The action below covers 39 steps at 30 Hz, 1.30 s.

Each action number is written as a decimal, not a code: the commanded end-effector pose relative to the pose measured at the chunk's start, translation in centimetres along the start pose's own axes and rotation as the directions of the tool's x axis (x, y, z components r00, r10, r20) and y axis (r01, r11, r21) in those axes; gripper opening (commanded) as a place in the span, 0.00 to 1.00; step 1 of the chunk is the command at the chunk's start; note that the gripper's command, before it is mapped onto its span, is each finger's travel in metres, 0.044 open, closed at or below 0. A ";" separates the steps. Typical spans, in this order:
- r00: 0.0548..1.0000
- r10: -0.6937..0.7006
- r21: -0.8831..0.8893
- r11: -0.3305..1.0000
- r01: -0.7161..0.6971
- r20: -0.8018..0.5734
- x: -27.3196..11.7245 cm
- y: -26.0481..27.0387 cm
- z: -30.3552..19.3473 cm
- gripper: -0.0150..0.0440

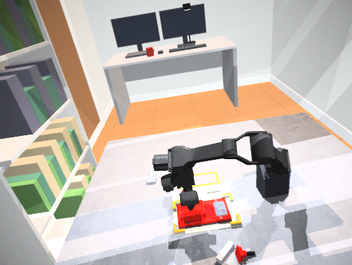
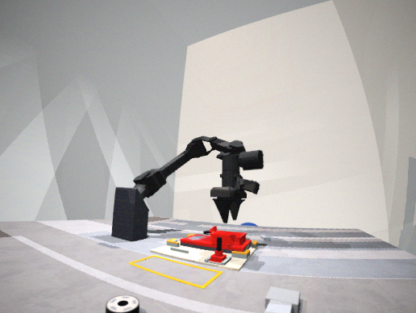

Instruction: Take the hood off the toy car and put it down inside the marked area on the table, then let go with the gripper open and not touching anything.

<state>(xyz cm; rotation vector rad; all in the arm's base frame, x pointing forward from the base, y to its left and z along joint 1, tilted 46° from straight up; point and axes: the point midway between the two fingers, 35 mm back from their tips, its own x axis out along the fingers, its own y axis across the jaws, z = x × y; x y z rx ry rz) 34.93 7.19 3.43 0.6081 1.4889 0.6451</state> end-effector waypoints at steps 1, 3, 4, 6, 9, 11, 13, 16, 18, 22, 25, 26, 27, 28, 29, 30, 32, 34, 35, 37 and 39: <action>1.000 0.004 0.008 1.000 -0.004 -0.009 0.6 0.0 -0.3 1.00; 1.000 0.004 0.008 1.000 -0.004 -0.009 0.7 0.0 -0.3 1.00; 1.000 0.004 0.008 1.000 -0.004 -0.009 0.8 0.0 -0.3 1.00; 1.000 0.004 0.008 1.000 -0.004 -0.009 1.0 0.0 -0.3 1.00; 1.000 0.004 0.008 1.000 -0.004 -0.009 1.3 0.0 -0.3 1.00; 1.000 0.004 0.008 1.000 -0.004 -0.009 1.4 0.0 -0.3 1.00; 1.000 0.004 0.008 1.000 -0.004 -0.009 1.6 0.0 -0.3 1.00; 1.000 0.004 0.008 1.000 -0.004 -0.009 1.8 0.0 -0.3 1.00; 1.000 0.005 0.008 1.000 -0.004 -0.009 2.0 0.0 -0.3 1.00; 1.000 0.005 0.007 1.000 -0.005 -0.009 2.3 0.1 -0.3 1.00; 1.000 0.005 0.007 1.000 -0.005 -0.009 2.6 0.1 -0.4 1.00; 1.000 0.005 0.007 1.000 -0.005 -0.009 2.7 0.1 -0.4 1.00; 1.000 0.005 0.007 1.000 -0.005 -0.009 2.8 0.1 -0.4 1.00; 1.000 0.005 0.007 1.000 -0.005 -0.009 2.8 0.1 -0.4 1.00; 1.000 0.006 0.007 1.000 -0.006 -0.009 2.9 0.1 -0.4 1.00; 1.000 0.006 0.007 1.000 -0.006 -0.009 3.0 0.1 -0.4 1.00; 1.000 0.006 0.007 1.000 -0.006 -0.009 3.2 0.1 -0.4 1.00; 1.000 0.006 0.007 1.000 -0.006 -0.009 3.3 0.1 -0.4 1.00; 1.000 0.006 0.007 1.000 -0.006 -0.009 3.4 0.1 -0.4 1.00; 1.000 0.006 0.007 1.000 -0.006 -0.009 3.5 0.1 -0.4 1.00; 1.000 0.006 0.007 1.000 -0.006 -0.009 3.5 0.1 -0.4 1.00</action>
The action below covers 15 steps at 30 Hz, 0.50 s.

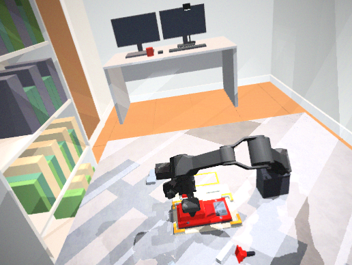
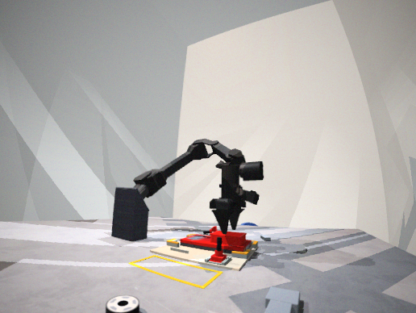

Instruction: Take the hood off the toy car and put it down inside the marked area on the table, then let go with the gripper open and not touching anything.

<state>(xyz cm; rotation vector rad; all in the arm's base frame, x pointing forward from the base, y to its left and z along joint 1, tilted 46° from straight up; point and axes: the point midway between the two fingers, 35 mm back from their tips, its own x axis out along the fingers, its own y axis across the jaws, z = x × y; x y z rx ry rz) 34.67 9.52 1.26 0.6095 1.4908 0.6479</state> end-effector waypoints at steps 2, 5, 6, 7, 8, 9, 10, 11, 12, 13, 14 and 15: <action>1.000 0.004 0.007 1.000 -0.004 -0.007 0.3 0.0 -0.2 1.00; 1.000 0.004 0.007 1.000 -0.004 -0.007 0.4 0.0 -0.2 1.00; 1.000 0.004 0.007 1.000 -0.004 -0.007 0.4 0.0 -0.2 1.00; 1.000 0.004 0.007 1.000 -0.004 -0.007 0.5 0.0 -0.2 1.00; 1.000 0.004 0.007 1.000 -0.004 -0.007 0.5 0.0 -0.2 1.00; 1.000 0.004 0.007 1.000 -0.004 -0.007 0.6 0.0 -0.2 1.00; 1.000 0.004 0.007 1.000 -0.004 -0.007 0.6 0.0 -0.2 1.00; 1.000 0.004 0.007 1.000 -0.004 -0.007 0.7 0.0 -0.2 1.00; 1.000 0.004 0.007 1.000 -0.004 -0.007 0.7 0.0 -0.2 1.00; 1.000 0.004 0.007 1.000 -0.004 -0.007 0.8 0.0 -0.2 1.00; 1.000 0.004 0.007 1.000 -0.004 -0.007 0.8 0.0 -0.2 1.00; 1.000 0.004 0.007 1.000 -0.004 -0.007 0.9 0.0 -0.2 1.00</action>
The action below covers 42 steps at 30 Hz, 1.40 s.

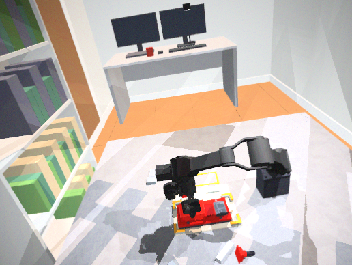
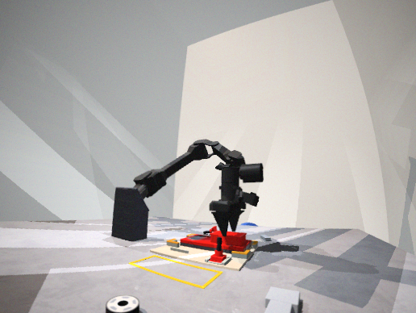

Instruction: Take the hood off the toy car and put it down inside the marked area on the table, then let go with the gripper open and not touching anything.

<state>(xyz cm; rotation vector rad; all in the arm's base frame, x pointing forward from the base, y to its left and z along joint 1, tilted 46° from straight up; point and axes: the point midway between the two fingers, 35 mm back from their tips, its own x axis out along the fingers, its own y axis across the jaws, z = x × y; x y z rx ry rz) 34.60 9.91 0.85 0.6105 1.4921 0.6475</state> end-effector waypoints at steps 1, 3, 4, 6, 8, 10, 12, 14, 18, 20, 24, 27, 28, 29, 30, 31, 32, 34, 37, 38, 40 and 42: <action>1.000 0.004 0.006 1.000 -0.004 -0.006 0.4 0.0 -0.2 1.00; 1.000 0.004 0.006 1.000 -0.004 -0.006 0.5 0.0 -0.2 1.00; 1.000 0.004 0.006 1.000 -0.004 -0.006 0.5 0.0 -0.2 1.00; 1.000 0.004 0.006 1.000 -0.004 -0.006 0.6 0.0 -0.2 1.00; 1.000 0.004 0.006 1.000 -0.004 -0.006 0.7 0.0 -0.2 1.00; 1.000 0.004 0.006 1.000 -0.004 -0.006 0.8 0.0 -0.2 1.00; 1.000 0.004 0.006 1.000 -0.004 -0.006 0.9 0.0 -0.2 1.00; 1.000 0.004 0.006 1.000 -0.004 -0.006 1.0 0.0 -0.2 1.00; 1.000 0.004 0.006 1.000 -0.004 -0.006 1.2 0.0 -0.2 1.00; 1.000 0.004 0.006 1.000 -0.004 -0.006 1.3 0.0 -0.2 1.00; 1.000 0.004 0.006 1.000 -0.004 -0.006 1.5 0.0 -0.2 1.00; 1.000 0.004 0.006 1.000 -0.004 -0.006 1.6 0.0 -0.2 1.00; 1.000 0.004 0.006 1.000 -0.004 -0.006 1.7 0.1 -0.2 1.00; 1.000 0.004 0.006 1.000 -0.004 -0.006 1.7 0.1 -0.2 1.00; 1.000 0.001 0.000 1.000 -0.001 0.000 1.4 0.0 0.0 0.96; 1.000 0.001 0.000 1.000 -0.001 0.000 1.4 0.0 0.0 0.91; 1.000 0.001 0.000 1.000 -0.001 0.000 1.4 0.0 0.0 0.87; 1.000 0.001 0.000 1.000 -0.001 0.000 1.4 0.0 0.0 0.84; 1.000 0.001 0.000 1.000 -0.001 0.000 1.4 0.0 0.0 0.81; 1.000 0.001 0.000 1.000 -0.001 0.000 1.4 0.0 0.0 0.80; 1.000 0.001 0.000 1.000 -0.001 0.000 1.4 0.0 0.0 0.78; 1.000 0.001 0.000 1.000 -0.001 0.000 1.4 0.0 0.0 0.75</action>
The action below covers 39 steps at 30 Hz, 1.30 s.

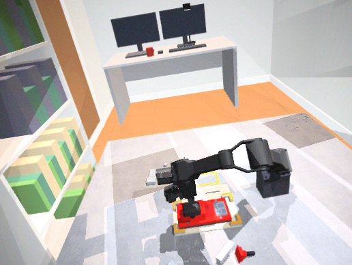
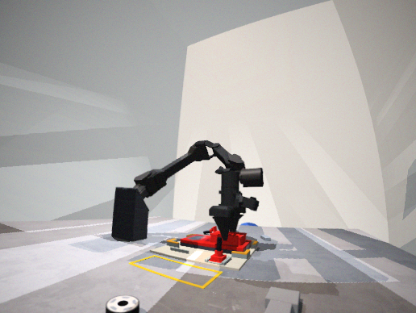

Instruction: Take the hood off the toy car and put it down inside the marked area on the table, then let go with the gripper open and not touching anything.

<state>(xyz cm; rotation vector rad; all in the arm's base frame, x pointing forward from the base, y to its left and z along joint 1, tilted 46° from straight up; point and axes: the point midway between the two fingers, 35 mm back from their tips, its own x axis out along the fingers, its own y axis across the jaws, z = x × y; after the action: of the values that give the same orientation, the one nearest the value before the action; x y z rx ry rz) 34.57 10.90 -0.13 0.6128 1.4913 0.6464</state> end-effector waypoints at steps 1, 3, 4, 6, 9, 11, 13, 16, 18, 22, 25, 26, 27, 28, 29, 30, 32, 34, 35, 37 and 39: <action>1.000 0.000 -0.002 1.000 0.000 -0.001 0.0 0.0 0.0 0.71; 1.000 0.000 -0.002 1.000 0.000 -0.001 0.0 0.0 0.0 0.62; 1.000 0.000 -0.002 1.000 0.000 -0.001 -0.1 0.0 0.0 0.58; 1.000 0.000 -0.002 1.000 0.000 -0.001 -0.2 0.0 0.0 0.49; 1.000 0.000 -0.001 1.000 0.000 -0.001 -0.4 0.0 0.0 0.35; 1.000 -0.001 -0.001 1.000 0.001 -0.001 -0.5 0.0 0.0 0.26; 1.000 -0.001 -0.001 1.000 0.001 -0.001 -0.6 0.0 0.0 0.25; 1.000 -0.001 -0.001 1.000 0.001 -0.001 -0.8 0.0 0.0 0.25; 1.000 -0.001 -0.001 1.000 0.001 -0.001 -1.0 0.0 0.0 0.25; 1.000 -0.001 -0.001 1.000 0.001 -0.001 -1.2 0.0 0.0 0.25; 1.000 -0.001 -0.001 1.000 0.001 -0.001 -1.4 0.0 0.0 0.25; 1.000 -0.001 -0.001 1.000 0.001 -0.001 -1.5 0.0 0.0 0.25; 1.000 -0.001 -0.001 1.000 0.001 -0.001 -1.6 0.0 0.0 0.25; 1.000 -0.001 -0.001 1.000 0.001 0.000 -1.6 0.0 0.0 0.25; 1.000 -0.001 -0.001 1.000 0.001 0.000 -1.7 0.0 0.0 0.25; 1.000 -0.001 -0.001 1.000 0.001 0.000 -1.8 0.0 0.0 0.25; 1.000 -0.001 -0.001 1.000 0.001 0.000 -1.9 0.0 0.1 0.25; 1.000 -0.001 -0.001 1.000 0.001 0.000 -2.0 0.0 0.1 0.25; 1.000 -0.001 -0.001 1.000 0.001 0.000 -2.1 0.0 0.1 0.25; 1.000 -0.001 0.000 1.000 0.001 0.000 -2.2 0.0 0.0 0.25; 1.000 -0.001 0.000 1.000 0.001 0.000 -2.4 0.0 0.0 0.25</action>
<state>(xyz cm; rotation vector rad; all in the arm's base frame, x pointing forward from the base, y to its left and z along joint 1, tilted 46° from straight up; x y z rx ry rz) 34.58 9.31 1.33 0.6193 1.4944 0.6441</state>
